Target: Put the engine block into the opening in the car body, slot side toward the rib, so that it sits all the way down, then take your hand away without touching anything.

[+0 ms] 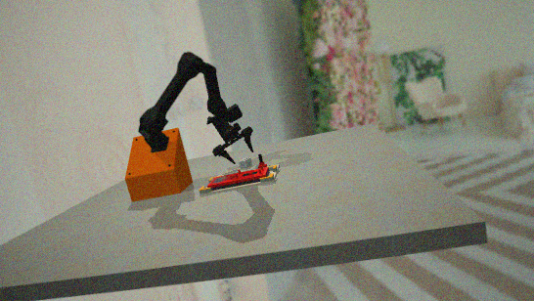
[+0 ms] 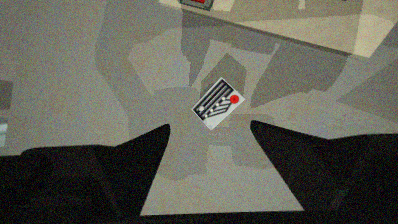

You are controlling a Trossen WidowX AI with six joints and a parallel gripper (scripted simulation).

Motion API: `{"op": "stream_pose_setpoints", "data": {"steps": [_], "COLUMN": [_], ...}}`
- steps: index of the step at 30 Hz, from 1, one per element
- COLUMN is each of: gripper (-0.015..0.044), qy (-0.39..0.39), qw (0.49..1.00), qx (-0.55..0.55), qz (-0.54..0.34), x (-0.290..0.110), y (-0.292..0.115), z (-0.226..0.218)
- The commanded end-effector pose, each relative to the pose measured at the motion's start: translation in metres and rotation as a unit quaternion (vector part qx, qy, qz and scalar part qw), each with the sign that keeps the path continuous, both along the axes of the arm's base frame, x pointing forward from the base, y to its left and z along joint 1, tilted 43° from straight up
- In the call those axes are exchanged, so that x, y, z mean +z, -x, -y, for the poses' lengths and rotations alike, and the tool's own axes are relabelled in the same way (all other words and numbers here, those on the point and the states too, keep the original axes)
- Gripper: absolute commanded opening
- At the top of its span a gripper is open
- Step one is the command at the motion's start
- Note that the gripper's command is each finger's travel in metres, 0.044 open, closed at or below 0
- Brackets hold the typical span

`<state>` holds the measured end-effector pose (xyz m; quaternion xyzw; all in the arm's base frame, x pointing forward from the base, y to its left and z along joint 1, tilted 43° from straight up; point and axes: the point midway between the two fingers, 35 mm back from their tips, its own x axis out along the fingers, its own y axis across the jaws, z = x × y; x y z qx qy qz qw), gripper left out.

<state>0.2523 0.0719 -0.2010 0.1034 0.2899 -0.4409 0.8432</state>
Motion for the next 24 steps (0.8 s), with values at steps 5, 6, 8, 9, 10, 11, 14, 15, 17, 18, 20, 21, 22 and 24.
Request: {"op": "stream_pose_setpoints", "data": {"steps": [5, 6, 8, 9, 10, 11, 14, 15, 17, 18, 20, 21, 22, 24], "gripper": [0.044, 0.044, 0.044, 0.044, 0.044, 0.044, 0.044, 0.044, 0.044, 0.044, 0.044, 0.044, 0.044, 0.044], "qy": [-0.067, -0.073, -0.086, -0.092, -0.098, -0.103, -0.118, -0.123, -0.131, -0.135, -0.142, -0.145, -0.147, -0.15], "qw": [0.991, 0.988, 0.983, 0.98, 0.976, 0.973, 0.96, 0.955, 0.945, 0.939, 0.927, 0.92, 0.914, 0.904], "qx": [-0.112, -0.127, -0.155, -0.17, -0.184, -0.199, -0.243, -0.257, -0.287, -0.302, -0.331, -0.346, -0.36, -0.38], "qz": [0.037, 0.041, 0.05, 0.054, 0.059, 0.063, 0.078, 0.082, 0.092, 0.097, 0.107, 0.112, 0.118, 0.124], "x": [0.008, 0.009, 0.011, 0.013, 0.014, 0.015, 0.02, 0.022, 0.025, 0.027, 0.031, 0.033, 0.036, 0.038], "y": [-0.005, -0.005, -0.005, -0.006, -0.006, -0.006, -0.006, -0.006, -0.006, -0.006, -0.006, -0.006, -0.005, -0.005], "z": [-0.003, -0.003, -0.004, -0.004, -0.004, -0.004, -0.004, -0.004, -0.004, -0.004, -0.004, -0.004, -0.005, -0.005]}}
